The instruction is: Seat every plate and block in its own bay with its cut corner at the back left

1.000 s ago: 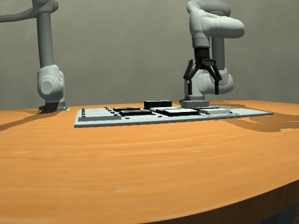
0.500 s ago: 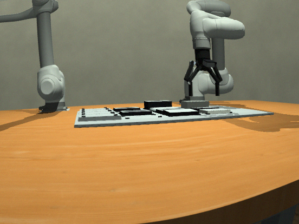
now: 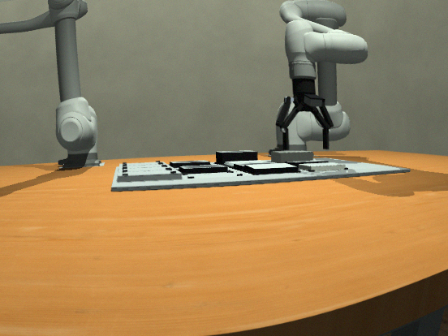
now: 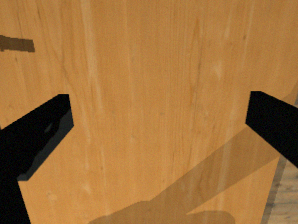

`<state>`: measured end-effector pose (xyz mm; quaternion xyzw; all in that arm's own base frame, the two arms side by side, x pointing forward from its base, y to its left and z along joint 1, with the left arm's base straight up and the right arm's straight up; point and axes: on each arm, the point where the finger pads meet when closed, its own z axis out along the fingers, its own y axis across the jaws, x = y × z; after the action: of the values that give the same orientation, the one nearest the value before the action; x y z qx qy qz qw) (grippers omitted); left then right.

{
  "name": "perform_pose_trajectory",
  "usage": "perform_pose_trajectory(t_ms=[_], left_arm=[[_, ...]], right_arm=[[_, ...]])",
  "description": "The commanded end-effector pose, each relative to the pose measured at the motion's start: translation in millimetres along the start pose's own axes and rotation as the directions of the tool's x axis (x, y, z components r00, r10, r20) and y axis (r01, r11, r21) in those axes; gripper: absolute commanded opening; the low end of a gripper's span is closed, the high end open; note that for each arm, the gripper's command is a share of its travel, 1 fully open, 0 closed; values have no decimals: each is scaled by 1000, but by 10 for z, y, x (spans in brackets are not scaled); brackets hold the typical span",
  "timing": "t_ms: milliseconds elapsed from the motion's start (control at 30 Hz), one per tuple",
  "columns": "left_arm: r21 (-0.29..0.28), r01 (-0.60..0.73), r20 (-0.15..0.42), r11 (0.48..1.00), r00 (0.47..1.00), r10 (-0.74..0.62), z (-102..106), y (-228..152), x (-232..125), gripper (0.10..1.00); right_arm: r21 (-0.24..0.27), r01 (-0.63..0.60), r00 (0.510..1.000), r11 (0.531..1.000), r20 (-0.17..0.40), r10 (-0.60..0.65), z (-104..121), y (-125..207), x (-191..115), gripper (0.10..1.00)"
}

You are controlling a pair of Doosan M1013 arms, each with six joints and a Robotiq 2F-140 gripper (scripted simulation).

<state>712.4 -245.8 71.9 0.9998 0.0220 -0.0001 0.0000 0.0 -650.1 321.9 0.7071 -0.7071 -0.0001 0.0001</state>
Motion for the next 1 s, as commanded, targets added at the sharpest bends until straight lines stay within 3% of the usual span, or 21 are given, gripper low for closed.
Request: perform_pose_trajectory(t_ms=[0, 533, 967], left_arm=[[0, 0, -2, 1000, 1000, 0, 34, 1, 6, 998], [0, 0, -2, 1000, 1000, 0, 216, 1, 6, 998], [0, 0, -2, 1000, 1000, 0, 216, 1, 6, 998]], right_arm=[[0, 0, 1000, 1000, -1, 0, -9, -1, 2, 1000], [0, 0, 1000, 1000, -1, 0, -9, -1, 2, 1000], [0, 0, 1000, 1000, -1, 0, -9, -1, 2, 1000]])
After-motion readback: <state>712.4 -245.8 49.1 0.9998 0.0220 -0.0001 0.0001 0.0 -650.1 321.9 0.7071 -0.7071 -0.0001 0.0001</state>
